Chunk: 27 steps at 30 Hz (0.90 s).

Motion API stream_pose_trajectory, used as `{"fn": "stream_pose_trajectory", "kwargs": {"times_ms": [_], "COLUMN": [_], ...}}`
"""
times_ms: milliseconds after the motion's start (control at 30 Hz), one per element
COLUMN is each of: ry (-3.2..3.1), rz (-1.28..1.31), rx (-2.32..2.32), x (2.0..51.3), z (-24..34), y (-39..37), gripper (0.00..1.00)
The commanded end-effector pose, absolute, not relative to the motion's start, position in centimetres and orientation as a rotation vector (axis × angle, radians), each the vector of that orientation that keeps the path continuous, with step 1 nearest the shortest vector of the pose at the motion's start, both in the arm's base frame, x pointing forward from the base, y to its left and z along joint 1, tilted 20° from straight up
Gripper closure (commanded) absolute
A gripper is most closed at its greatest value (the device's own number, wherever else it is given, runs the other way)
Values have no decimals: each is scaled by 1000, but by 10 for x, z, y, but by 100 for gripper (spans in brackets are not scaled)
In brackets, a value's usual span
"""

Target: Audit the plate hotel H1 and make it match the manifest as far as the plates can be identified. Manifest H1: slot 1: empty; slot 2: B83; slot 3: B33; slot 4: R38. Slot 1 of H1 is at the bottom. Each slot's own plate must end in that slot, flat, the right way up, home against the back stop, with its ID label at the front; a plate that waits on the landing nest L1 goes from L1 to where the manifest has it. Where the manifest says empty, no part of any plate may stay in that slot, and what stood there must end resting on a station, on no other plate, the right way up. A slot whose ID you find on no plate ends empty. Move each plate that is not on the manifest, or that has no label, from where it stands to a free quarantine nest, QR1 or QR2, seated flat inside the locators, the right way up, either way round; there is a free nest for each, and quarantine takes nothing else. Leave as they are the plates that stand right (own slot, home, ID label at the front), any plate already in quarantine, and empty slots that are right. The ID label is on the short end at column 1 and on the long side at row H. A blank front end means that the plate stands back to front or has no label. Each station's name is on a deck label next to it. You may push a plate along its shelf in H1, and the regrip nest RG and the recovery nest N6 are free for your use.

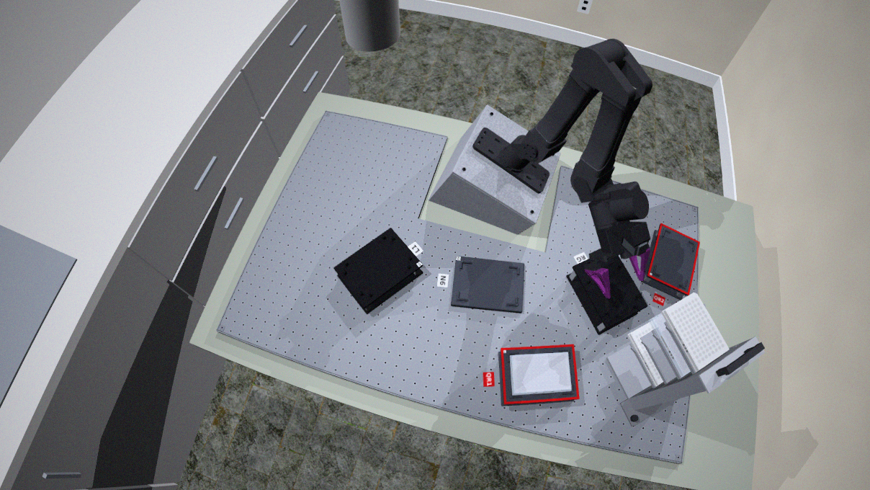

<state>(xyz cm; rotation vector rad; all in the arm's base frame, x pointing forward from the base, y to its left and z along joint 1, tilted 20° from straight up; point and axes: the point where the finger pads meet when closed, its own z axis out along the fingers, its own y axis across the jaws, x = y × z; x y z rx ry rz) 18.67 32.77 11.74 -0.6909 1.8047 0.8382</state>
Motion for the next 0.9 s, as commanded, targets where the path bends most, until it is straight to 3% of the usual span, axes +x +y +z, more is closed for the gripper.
{"fn": "stream_pose_trajectory", "kwargs": {"times_ms": [0,867], "ry": [1770,1780], "rz": [854,845], "rx": [-660,-653], "x": [183,172], "z": [128,132], "y": [320,300], "gripper": [0,0]}}
